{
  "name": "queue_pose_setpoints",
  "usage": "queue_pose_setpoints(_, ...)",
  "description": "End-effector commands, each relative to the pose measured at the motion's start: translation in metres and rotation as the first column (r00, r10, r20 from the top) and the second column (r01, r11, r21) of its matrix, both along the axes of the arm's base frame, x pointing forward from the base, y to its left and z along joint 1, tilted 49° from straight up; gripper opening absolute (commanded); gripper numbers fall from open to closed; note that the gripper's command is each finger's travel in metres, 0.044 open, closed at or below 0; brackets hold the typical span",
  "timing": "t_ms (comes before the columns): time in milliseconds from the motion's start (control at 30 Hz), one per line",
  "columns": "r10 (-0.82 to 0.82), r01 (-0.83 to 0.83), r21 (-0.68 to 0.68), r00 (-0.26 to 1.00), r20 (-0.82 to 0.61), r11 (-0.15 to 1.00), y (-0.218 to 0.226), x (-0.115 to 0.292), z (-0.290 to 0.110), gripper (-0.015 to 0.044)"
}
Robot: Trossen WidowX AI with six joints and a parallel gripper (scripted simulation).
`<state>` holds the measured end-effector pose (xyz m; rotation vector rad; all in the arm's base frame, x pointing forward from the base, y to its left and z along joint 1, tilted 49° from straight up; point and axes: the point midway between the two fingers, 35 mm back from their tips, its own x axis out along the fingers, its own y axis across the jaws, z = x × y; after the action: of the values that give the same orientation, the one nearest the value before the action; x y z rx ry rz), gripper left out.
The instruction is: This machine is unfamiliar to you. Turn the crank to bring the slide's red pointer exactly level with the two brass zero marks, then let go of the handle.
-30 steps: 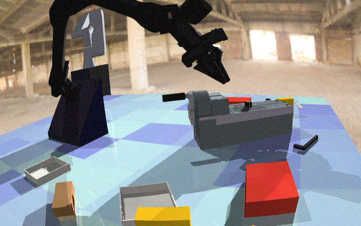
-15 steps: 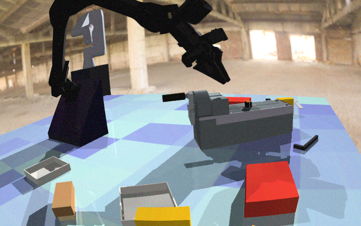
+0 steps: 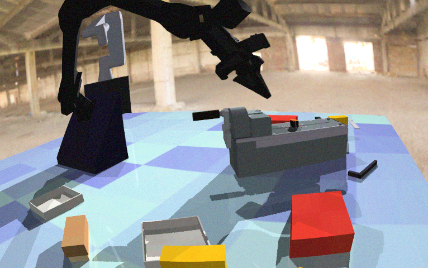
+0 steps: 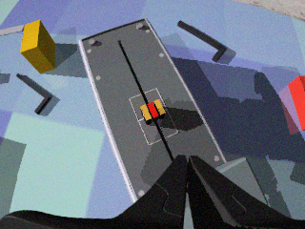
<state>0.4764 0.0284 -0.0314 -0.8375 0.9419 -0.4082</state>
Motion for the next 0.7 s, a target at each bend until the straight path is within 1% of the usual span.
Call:
queue_pose_setpoints(0, 0.000, 0.000, -0.001, 1.000, 0.000, 1.000, -0.0002, 0.0000, 0.0000, 0.0000)
queue_pose_setpoints(400, 0.000, 0.000, 0.000, 1.000, 0.000, 1.000, 0.0000, 0.0000, 0.0000, 0.0000)
queue_pose_setpoints(667, 0.000, 0.000, 0.000, 1.000, 0.000, 1.000, 0.0000, 0.0000, 0.0000, 0.0210)
